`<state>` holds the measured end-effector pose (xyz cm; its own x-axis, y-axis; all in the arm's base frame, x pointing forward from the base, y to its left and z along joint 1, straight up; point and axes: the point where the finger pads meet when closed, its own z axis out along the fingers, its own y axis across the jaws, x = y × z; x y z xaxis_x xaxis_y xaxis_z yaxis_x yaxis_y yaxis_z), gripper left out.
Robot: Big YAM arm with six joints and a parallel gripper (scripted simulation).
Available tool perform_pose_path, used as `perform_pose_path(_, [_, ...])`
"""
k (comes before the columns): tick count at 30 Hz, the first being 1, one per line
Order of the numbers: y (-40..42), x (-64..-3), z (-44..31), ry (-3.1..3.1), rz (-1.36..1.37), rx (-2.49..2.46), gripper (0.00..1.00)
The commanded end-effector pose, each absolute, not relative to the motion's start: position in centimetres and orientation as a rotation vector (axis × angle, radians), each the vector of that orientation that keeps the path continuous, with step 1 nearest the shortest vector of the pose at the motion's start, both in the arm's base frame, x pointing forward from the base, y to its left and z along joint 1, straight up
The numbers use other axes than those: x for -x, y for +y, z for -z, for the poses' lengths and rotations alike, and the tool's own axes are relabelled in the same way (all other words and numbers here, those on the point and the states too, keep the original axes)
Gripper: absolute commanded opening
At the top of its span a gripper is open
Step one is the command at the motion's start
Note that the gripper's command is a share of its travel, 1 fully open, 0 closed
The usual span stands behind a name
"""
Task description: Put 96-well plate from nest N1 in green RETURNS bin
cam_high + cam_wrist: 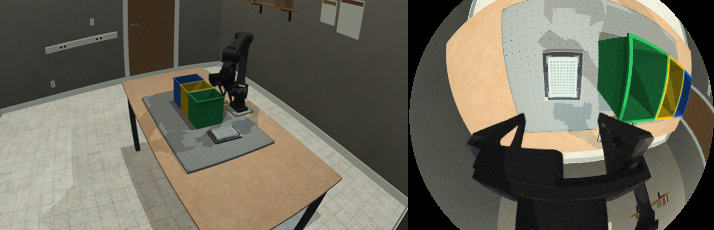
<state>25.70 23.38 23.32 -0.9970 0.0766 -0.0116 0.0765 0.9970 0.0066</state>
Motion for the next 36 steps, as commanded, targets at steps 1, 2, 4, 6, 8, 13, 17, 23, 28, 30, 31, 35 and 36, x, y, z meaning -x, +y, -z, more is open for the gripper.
perform_pose_path(1, [23.2, -25.3, -22.9, 3.145, 0.021, -0.128, 1.00])
perform_pose_path(2, [23.2, -25.3, -22.9, 3.145, 0.021, -0.128, 1.00])
perform_pose_path(4, [23.6, -25.7, -22.4, 3.131, -0.001, -0.128, 1.00])
perform_pose_path(6, [23.6, -25.7, -22.4, 3.131, -0.001, -0.128, 1.00])
perform_pose_path(8, [23.6, -25.8, -22.0, 3.133, 0.002, -0.128, 1.00])
perform_pose_path(13, [23.6, -25.8, -21.2, 3.133, 0.002, -0.128, 1.00])
perform_pose_path(17, [23.6, -25.8, -20.5, 3.133, 0.002, -0.128, 1.00])
perform_pose_path(23, [23.6, -25.8, -19.8, 3.133, 0.002, -0.128, 1.00])
perform_pose_path(28, [23.6, -25.8, -19.0, 3.133, 0.002, -0.128, 1.00])
perform_pose_path(30, [23.6, -25.8, -18.7, 3.133, 0.002, -0.128, 1.00])
perform_pose_path(31, [23.6, -25.8, -18.5, 3.133, 0.002, -0.128, 1.00])
perform_pose_path(35, [23.5, -25.8, -17.8, 3.133, 0.002, -0.128, 1.00])
perform_pose_path(36, [23.5, -25.8, -17.7, 3.133, 0.002, -0.128, 1.00])
